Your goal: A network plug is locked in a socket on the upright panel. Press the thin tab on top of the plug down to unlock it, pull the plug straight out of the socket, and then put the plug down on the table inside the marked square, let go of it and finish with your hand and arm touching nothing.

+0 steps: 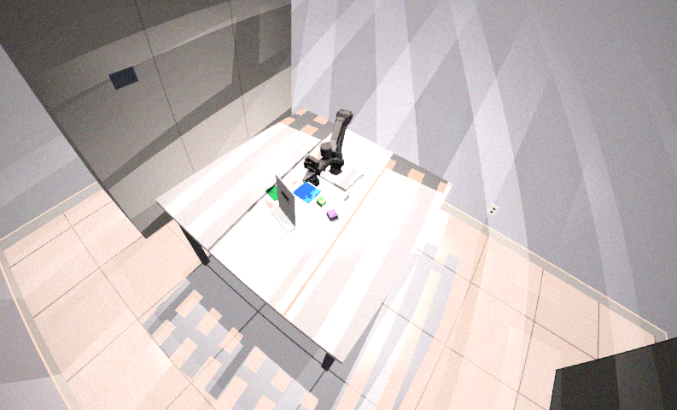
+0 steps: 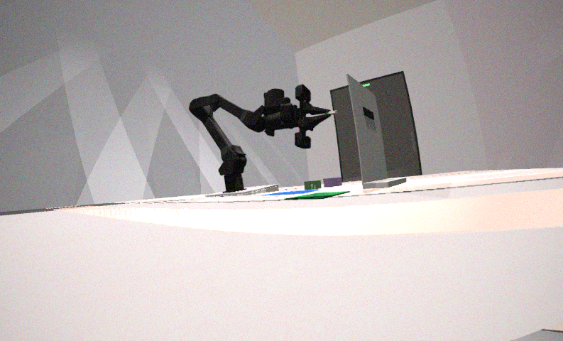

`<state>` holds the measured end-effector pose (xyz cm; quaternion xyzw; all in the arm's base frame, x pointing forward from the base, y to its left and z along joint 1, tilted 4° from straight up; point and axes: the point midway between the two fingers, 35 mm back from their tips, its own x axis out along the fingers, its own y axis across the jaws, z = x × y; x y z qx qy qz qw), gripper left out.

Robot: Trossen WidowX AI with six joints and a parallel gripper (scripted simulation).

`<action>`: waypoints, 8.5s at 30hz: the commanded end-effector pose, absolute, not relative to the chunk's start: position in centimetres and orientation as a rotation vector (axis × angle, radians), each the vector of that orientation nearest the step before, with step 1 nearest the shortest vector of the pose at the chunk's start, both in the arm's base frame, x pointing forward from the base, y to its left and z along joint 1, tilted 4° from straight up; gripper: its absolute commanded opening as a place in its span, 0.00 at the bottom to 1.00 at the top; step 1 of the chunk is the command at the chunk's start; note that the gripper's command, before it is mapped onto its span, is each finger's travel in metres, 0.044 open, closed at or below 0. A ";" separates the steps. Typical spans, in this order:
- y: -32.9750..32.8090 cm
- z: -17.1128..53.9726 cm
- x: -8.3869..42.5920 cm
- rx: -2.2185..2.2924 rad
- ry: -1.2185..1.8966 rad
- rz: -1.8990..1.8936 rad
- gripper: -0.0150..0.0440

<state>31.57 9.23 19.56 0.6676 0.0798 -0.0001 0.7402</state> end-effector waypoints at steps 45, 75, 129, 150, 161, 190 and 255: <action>1.4 9.6 23.4 1.358 0.733 -0.750 0.25; 1.1 5.7 23.5 1.358 0.733 -0.750 0.25; 0.9 4.1 22.9 1.360 0.729 -0.753 0.52; 1.0 5.7 21.9 1.358 0.733 -0.752 0.52; 1.1 7.0 22.0 1.358 0.733 -0.752 0.52; 1.5 10.8 22.1 1.358 0.733 -0.751 0.52; 2.4 24.2 21.5 1.358 0.735 -0.752 0.52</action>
